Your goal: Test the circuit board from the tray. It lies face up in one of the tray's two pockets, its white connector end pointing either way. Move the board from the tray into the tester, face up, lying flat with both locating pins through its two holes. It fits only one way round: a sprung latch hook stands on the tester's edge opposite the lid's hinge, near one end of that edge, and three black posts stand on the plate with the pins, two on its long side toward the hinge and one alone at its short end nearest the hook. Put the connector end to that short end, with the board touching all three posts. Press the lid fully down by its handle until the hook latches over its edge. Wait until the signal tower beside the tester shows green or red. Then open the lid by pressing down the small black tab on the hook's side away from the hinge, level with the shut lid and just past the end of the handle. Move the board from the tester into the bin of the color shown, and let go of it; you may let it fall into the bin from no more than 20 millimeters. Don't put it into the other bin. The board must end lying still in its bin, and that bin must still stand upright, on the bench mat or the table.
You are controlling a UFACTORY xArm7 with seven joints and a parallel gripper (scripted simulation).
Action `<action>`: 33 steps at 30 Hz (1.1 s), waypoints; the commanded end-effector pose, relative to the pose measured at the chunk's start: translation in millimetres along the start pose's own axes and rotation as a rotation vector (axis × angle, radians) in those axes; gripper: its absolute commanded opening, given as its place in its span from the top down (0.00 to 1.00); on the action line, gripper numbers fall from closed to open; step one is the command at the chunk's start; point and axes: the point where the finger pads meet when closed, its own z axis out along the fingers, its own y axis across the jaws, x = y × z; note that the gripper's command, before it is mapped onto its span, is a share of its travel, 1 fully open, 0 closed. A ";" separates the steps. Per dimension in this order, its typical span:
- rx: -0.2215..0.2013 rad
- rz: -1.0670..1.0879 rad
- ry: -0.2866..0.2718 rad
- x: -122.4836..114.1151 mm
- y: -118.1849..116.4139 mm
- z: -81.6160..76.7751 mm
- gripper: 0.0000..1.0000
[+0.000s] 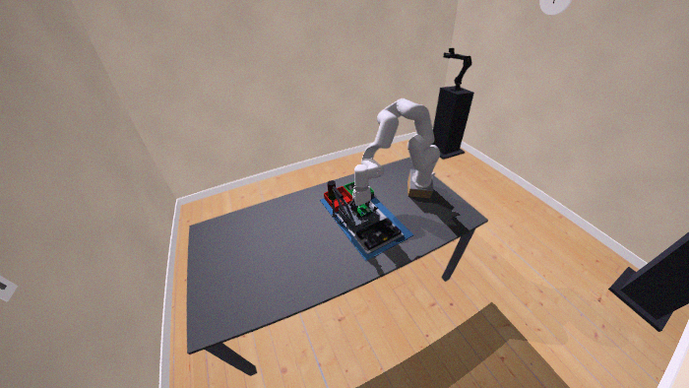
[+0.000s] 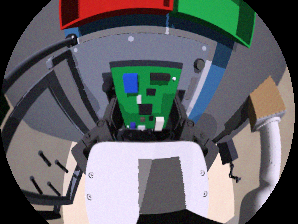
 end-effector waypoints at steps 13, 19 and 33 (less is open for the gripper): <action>0.005 0.000 0.001 0.5 -2.2 -0.9 0.21; 0.005 0.000 0.001 0.5 -2.2 -0.3 0.21; 0.005 0.000 0.001 0.5 -2.2 2.1 0.00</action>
